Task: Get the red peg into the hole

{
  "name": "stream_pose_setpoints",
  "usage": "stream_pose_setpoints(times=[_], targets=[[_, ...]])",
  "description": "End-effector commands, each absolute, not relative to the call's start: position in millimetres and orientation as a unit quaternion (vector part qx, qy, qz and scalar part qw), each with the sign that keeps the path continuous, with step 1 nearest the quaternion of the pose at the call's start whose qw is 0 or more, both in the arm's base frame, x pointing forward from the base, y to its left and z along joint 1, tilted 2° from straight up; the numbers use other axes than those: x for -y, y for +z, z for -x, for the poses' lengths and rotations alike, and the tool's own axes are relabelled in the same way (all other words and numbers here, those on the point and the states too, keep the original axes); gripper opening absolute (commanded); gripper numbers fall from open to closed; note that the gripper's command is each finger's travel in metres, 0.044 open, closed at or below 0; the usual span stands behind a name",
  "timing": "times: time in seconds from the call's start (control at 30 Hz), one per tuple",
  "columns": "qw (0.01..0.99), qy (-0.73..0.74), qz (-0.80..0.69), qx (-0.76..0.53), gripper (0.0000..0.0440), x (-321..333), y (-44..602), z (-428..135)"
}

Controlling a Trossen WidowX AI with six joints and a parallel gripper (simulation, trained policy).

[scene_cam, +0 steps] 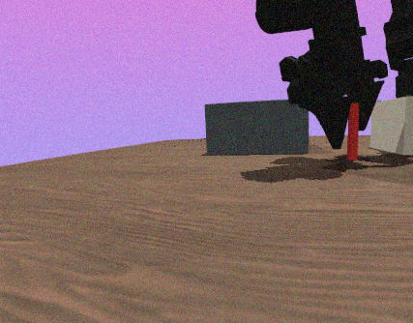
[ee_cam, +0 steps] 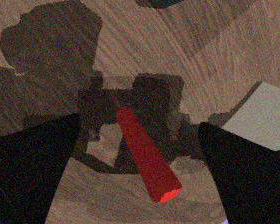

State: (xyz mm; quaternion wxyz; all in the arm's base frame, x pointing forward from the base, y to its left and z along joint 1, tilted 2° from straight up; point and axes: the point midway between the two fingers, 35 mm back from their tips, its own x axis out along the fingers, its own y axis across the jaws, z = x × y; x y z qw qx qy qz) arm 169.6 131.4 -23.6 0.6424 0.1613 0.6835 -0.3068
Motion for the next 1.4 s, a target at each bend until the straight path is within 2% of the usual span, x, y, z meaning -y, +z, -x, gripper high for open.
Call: stream_pose_setpoints(times=[0.0,0.37,0.43,1.37], targets=[[0.640,-0.309,-0.154,-0.686,0.0315,-128.2,-37.4,-166.4],[0.621,-0.331,-0.138,-0.697,0.0034,-121.6,-52.2,-156.0],[0.616,-0.336,-0.132,-0.700,0.0000,-120.2,-52.9,-154.2],[0.689,-0.346,-0.159,-0.616,0.0000,-105.7,52.6,-228.9]])
